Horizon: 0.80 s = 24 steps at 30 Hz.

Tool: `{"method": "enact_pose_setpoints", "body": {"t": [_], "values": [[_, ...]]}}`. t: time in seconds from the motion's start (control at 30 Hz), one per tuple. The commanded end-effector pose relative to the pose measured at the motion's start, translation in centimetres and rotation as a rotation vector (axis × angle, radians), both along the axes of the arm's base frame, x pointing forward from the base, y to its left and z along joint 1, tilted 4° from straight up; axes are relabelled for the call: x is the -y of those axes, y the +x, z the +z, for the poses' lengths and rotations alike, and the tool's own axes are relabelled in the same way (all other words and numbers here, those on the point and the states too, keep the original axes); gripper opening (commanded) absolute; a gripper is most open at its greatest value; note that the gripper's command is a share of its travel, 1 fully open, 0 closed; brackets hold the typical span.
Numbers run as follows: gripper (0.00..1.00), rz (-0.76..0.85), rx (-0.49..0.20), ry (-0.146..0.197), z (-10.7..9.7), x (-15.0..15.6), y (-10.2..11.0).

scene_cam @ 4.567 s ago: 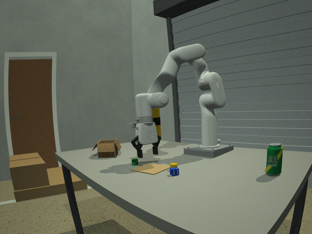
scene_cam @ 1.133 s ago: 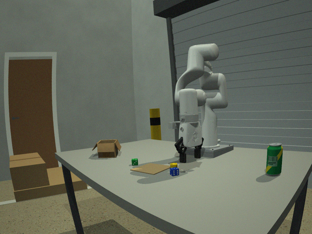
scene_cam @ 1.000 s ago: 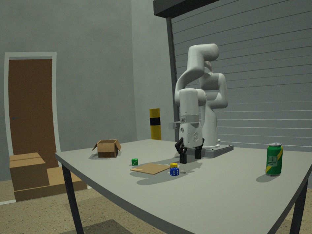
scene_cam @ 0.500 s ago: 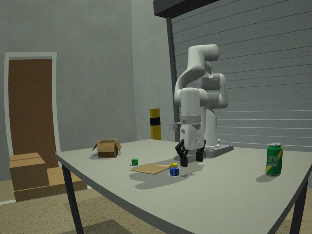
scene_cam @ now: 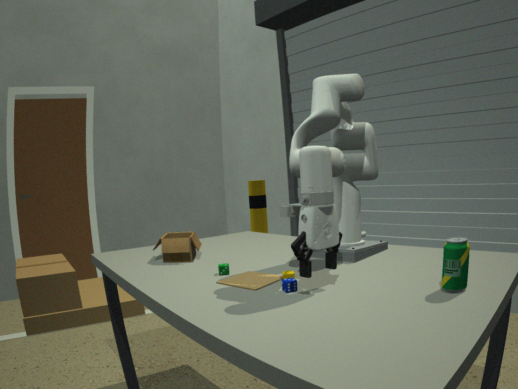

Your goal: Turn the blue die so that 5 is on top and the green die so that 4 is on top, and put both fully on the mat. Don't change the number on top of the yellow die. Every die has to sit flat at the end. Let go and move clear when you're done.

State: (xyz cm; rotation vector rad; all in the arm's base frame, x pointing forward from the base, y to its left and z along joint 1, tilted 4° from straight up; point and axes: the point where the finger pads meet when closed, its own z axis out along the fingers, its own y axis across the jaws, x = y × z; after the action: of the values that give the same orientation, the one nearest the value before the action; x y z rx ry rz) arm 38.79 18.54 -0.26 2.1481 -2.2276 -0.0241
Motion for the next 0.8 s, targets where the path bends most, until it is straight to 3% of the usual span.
{"method": "enact_pose_setpoints", "body": {"t": [0.0, 0.77], "values": [[1.0, 0.0, 0.003, 0.002, 0.12, -0.06, 0.13], [1.0, 0.0, 0.003, 0.002, 0.78, -0.08, 0.18]]}}
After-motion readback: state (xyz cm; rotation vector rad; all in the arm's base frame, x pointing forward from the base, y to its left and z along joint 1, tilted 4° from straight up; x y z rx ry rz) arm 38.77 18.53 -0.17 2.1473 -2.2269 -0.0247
